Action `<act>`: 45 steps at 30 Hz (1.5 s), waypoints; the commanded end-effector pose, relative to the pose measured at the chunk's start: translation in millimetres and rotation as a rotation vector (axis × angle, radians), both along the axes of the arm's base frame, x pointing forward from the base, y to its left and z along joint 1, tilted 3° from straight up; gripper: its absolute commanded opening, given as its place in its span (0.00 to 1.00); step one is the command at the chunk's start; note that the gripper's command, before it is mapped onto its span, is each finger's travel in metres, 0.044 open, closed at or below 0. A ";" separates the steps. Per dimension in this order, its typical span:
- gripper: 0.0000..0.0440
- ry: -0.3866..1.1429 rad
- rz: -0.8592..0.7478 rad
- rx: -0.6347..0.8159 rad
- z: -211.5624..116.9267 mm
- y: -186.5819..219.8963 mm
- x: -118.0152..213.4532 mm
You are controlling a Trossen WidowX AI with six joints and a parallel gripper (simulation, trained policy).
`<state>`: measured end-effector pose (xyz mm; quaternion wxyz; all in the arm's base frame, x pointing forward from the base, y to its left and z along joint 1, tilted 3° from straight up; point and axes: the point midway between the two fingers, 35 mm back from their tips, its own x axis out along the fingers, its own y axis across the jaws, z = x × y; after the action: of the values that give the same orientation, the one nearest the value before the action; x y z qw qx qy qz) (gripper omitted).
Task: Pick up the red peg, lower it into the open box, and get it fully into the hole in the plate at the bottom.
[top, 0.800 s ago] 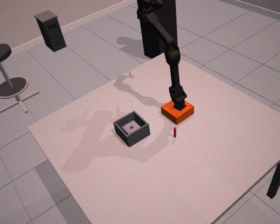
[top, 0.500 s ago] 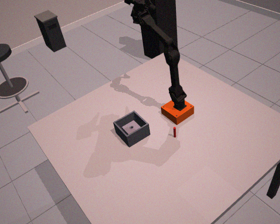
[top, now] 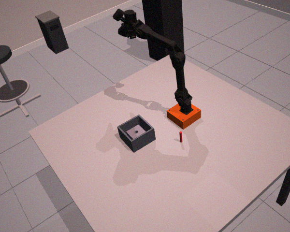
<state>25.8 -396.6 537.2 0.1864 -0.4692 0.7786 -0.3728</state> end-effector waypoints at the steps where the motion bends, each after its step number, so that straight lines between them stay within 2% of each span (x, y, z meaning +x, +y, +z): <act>1: 1.00 -0.082 0.099 0.014 -18.0 0.3 33.1; 13: 1.00 -0.370 0.375 0.106 -77.1 25.5 140.0; 26: 1.00 -0.718 0.580 0.285 -138.0 99.5 236.4; 36: 1.00 -0.986 0.629 0.487 -186.3 182.5 283.4; 45: 1.00 -1.202 0.553 0.698 -233.0 267.7 296.3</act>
<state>323.1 -154.7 317.7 0.7843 -0.3151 0.4723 -0.2501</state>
